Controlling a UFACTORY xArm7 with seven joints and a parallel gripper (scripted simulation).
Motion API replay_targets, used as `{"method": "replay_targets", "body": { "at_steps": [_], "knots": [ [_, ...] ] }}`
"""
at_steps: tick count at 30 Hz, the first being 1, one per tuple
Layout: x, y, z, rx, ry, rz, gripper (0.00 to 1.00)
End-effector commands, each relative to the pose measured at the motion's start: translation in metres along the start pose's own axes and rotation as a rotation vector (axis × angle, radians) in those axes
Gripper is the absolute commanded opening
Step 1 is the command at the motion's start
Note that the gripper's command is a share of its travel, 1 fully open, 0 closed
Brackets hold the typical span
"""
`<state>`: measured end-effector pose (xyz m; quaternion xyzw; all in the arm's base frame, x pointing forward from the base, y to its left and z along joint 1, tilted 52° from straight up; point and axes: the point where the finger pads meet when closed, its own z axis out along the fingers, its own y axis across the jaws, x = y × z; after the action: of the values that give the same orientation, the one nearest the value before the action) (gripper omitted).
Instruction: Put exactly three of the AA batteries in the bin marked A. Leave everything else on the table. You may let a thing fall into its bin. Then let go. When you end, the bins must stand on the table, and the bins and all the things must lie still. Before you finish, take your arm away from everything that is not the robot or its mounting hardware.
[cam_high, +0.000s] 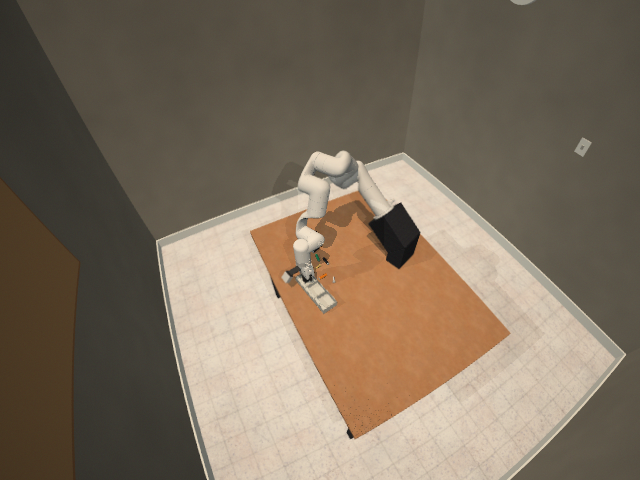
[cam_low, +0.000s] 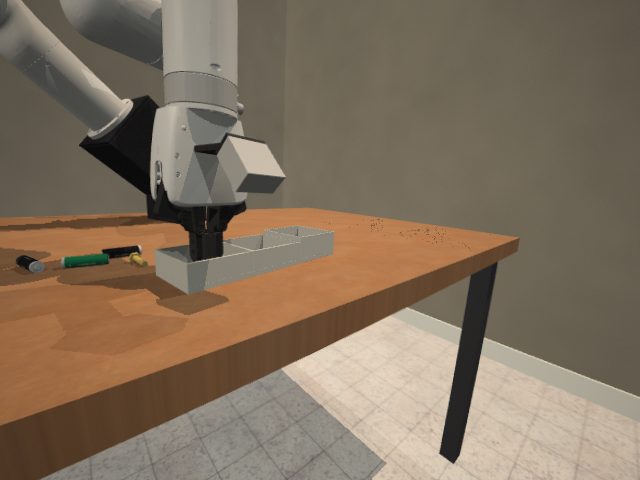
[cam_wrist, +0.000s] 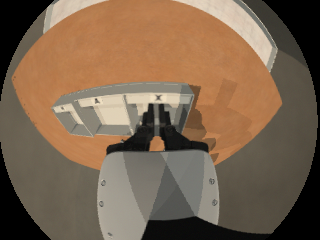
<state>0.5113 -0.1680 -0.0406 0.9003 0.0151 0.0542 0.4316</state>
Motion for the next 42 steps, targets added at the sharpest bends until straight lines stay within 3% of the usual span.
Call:
{"method": "replay_targets", "body": {
  "at_steps": [1, 32, 38, 42],
  "knots": [
    [0.002, -0.001, -0.001, 0.002, 0.004, 0.0, 0.07],
    [0.002, -0.001, -0.029, 0.002, 0.004, 0.0, 0.07],
    [0.002, -0.001, -0.053, 0.002, 0.004, 0.0, 0.07],
    [0.002, -0.001, -0.054, 0.002, 0.004, 0.0, 0.07]
  ]
}}
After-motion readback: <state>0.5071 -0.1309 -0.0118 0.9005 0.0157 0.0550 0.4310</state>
